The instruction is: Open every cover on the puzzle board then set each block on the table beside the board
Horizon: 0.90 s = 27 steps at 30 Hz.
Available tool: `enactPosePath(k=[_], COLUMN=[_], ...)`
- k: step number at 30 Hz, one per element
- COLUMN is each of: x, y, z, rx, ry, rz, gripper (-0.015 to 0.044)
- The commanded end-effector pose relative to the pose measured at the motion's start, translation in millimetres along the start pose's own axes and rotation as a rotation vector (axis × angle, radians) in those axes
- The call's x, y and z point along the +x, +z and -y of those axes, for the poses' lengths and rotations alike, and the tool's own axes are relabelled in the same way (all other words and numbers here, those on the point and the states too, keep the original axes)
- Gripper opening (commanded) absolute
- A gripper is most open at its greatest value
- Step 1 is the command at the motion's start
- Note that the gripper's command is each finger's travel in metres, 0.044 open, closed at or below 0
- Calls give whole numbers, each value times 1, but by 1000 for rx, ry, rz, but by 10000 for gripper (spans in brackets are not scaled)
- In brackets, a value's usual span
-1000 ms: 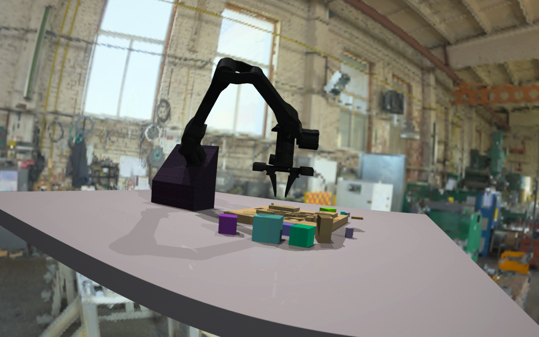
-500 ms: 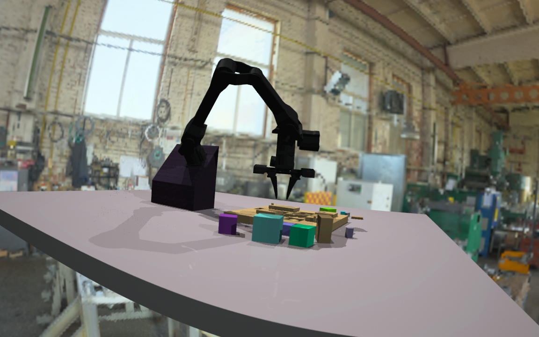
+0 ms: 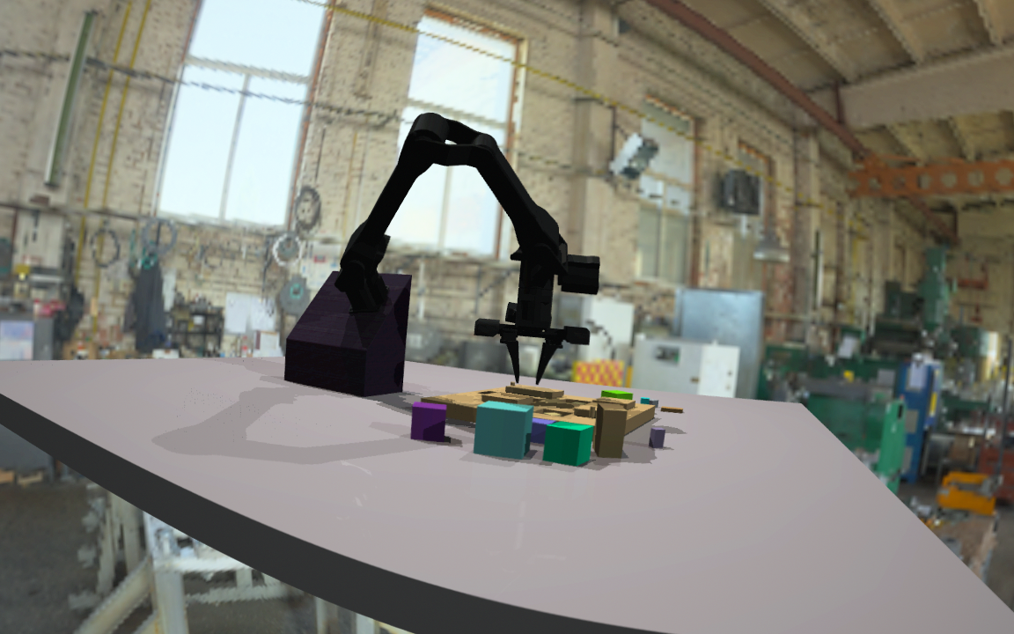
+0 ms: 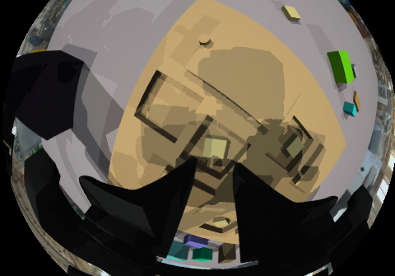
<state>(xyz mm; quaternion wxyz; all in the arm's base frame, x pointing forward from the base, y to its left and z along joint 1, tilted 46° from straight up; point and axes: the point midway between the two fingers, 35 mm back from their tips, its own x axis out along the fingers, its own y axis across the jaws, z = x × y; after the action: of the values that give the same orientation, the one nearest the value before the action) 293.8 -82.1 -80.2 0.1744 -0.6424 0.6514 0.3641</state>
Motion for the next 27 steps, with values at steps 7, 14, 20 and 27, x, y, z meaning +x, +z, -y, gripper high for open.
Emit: enactPosePath(k=[7, 14, 20, 27], x=[1, 3, 9, 16], y=[0, 0, 0, 0], z=[0, 0, 0, 0], rx=[-5, -5, -5, -5], ry=[-1, -1, 0, 0], rz=[-5, -5, -5, -5], gripper=[144, 144, 144, 144])
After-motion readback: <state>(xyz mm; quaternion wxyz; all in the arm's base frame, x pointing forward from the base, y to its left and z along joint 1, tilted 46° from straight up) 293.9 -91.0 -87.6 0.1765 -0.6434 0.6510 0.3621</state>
